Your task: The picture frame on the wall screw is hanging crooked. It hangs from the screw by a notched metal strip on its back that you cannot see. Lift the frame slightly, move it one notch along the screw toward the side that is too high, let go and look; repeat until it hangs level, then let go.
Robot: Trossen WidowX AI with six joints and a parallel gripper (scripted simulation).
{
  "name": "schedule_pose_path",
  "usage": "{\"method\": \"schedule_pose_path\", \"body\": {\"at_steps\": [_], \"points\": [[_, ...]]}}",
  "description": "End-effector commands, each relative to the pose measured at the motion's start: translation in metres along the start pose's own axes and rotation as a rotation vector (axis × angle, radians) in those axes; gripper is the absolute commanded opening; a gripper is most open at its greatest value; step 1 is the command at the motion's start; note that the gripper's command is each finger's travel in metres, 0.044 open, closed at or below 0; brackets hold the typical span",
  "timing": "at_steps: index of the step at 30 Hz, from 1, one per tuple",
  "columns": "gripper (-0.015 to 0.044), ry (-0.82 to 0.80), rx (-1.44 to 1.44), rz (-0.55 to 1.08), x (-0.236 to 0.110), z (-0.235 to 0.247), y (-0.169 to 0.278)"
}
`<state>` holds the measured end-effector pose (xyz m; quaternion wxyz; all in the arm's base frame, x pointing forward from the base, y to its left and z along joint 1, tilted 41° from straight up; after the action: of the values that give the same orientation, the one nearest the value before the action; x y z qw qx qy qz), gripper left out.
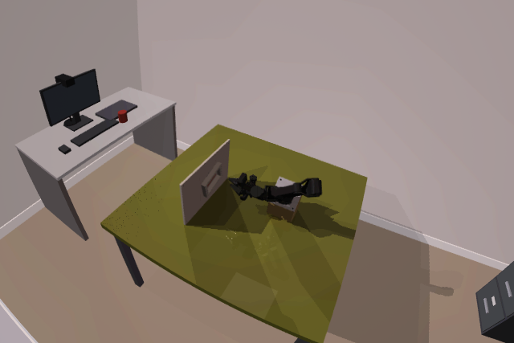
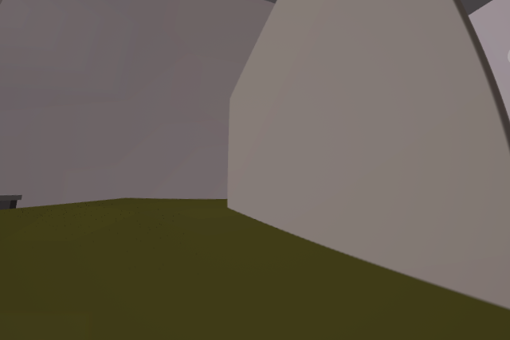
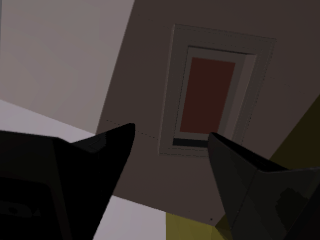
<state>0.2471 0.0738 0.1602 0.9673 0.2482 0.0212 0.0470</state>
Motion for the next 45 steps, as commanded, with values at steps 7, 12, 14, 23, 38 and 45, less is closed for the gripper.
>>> {"method": "schedule_pose_path", "body": {"at_steps": [7,12,14,23,38,45], "points": [[0.0260,0.004,0.004,-0.015,-0.003,-0.007,-0.002],[0.0260,0.002,0.005,-0.014,-0.001,-0.006,-0.002],[0.0260,0.000,0.006,-0.012,0.004,-0.005,0.000],[0.0260,-0.025,0.011,0.005,0.055,-0.002,0.003],[0.0260,-0.035,0.011,0.012,0.076,-0.006,-0.003],[0.0260,-0.035,0.011,0.012,0.076,-0.006,-0.003]]}}
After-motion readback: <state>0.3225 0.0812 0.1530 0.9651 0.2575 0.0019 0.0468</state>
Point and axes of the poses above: the point midway between the two fingers, 35 mm back from their tips, its own x axis out along the fingers, its own z axis across the jaws, y = z × x, the point moved 1 cm from there along -x, back along the fingers, and after that the axes turned 4 degrees about x, right-handed, at the moved point
